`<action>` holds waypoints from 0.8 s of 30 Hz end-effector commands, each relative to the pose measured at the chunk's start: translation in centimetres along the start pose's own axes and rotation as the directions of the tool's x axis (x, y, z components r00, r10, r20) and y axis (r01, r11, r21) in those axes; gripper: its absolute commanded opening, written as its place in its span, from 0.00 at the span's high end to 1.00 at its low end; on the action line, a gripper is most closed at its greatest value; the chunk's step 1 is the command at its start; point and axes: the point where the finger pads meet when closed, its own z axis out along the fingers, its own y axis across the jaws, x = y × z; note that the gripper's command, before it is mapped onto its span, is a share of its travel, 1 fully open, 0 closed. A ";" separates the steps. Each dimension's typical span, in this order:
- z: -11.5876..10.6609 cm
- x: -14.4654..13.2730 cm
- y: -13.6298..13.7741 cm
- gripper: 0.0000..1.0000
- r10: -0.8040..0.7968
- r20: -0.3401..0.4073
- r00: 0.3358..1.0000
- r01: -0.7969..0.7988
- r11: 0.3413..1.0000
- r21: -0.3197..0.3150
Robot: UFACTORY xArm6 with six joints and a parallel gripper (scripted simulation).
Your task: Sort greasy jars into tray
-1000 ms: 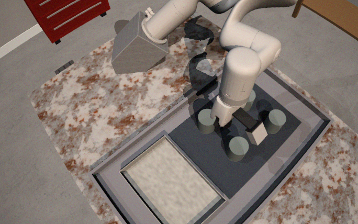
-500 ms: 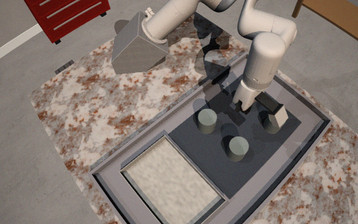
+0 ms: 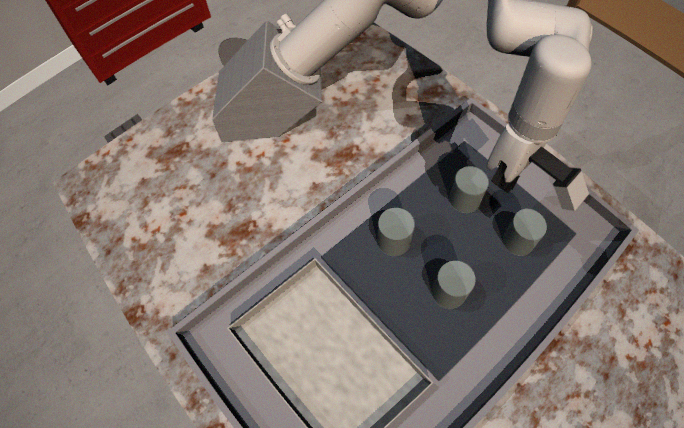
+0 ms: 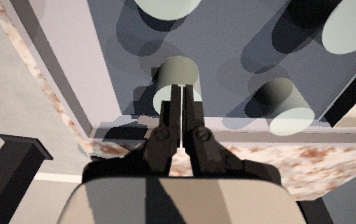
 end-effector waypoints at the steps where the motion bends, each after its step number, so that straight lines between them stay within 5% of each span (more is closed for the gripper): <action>1: 1.7 0.1 -0.4 1.00 0.003 0.001 1.000 -0.003 1.000 -0.007; 15: 7.4 0.1 -0.4 1.00 0.003 0.001 1.000 -0.003 1.000 -0.007; 24: 7.4 0.1 -0.4 1.00 0.003 0.001 1.000 -0.003 1.000 -0.007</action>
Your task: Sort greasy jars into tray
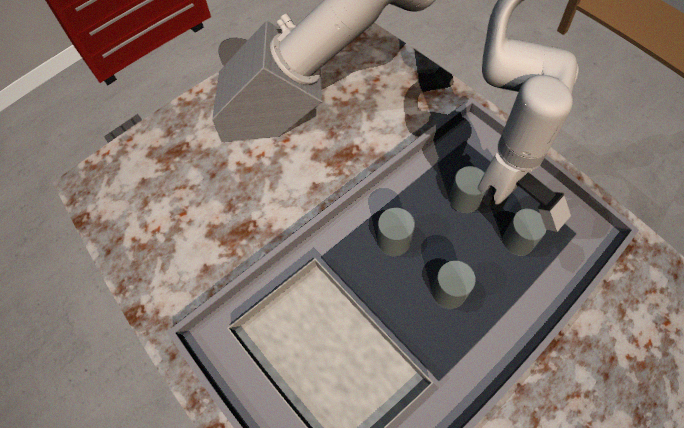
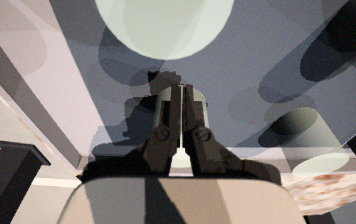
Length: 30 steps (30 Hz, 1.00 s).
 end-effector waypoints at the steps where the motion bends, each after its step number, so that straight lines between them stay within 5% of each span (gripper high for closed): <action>1: 0.1 0.2 0.0 1.00 -0.001 -0.004 1.000 0.001 1.000 0.000; 30: 0.1 -0.1 0.0 1.00 -0.001 -0.004 1.000 0.001 1.000 0.000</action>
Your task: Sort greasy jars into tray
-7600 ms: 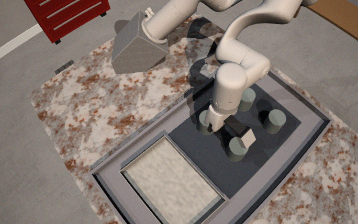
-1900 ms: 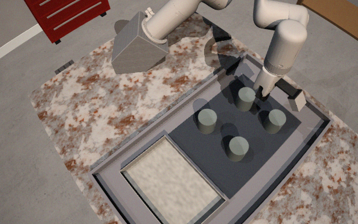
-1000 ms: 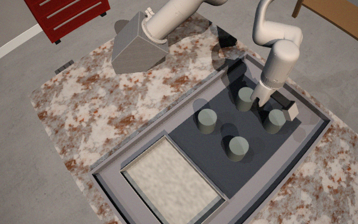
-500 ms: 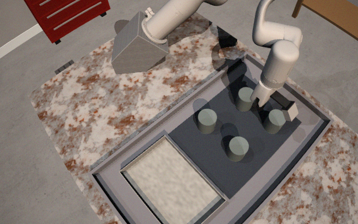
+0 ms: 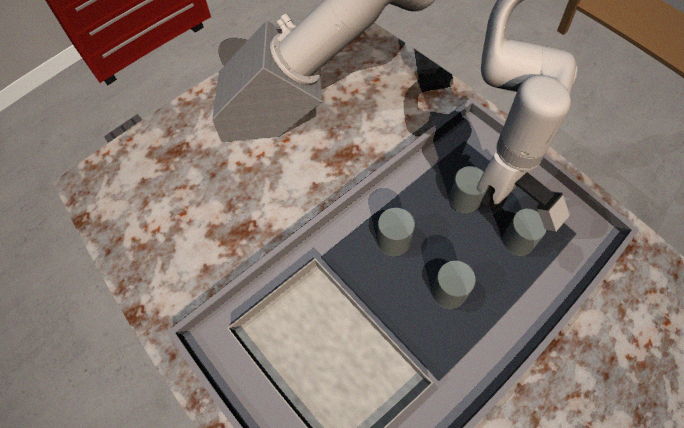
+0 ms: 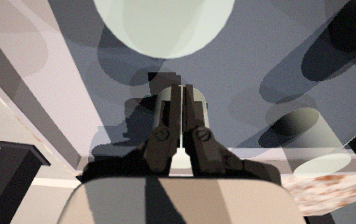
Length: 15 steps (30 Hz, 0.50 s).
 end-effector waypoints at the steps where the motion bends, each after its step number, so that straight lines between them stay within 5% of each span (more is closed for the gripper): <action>1: -0.1 0.0 0.0 1.00 -0.001 -0.003 1.000 0.001 1.000 -0.001; 15: -0.1 -0.1 0.0 1.00 -0.001 -0.003 1.000 0.001 1.000 -0.001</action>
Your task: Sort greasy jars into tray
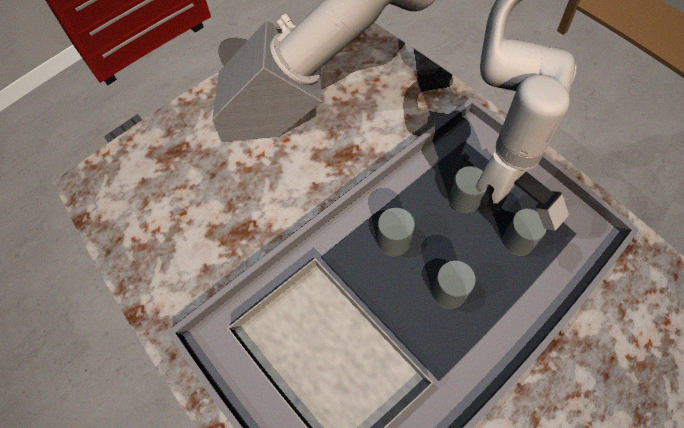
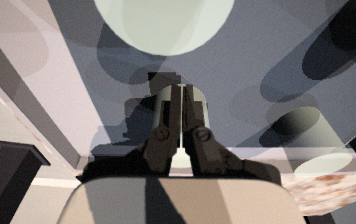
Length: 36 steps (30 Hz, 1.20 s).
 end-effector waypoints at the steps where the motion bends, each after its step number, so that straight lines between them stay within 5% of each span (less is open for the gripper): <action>1: -0.1 0.0 0.0 1.00 -0.001 -0.003 1.000 0.001 1.000 -0.001; 36: -0.1 -0.4 0.0 1.00 -0.001 -0.003 1.000 0.001 1.000 -0.001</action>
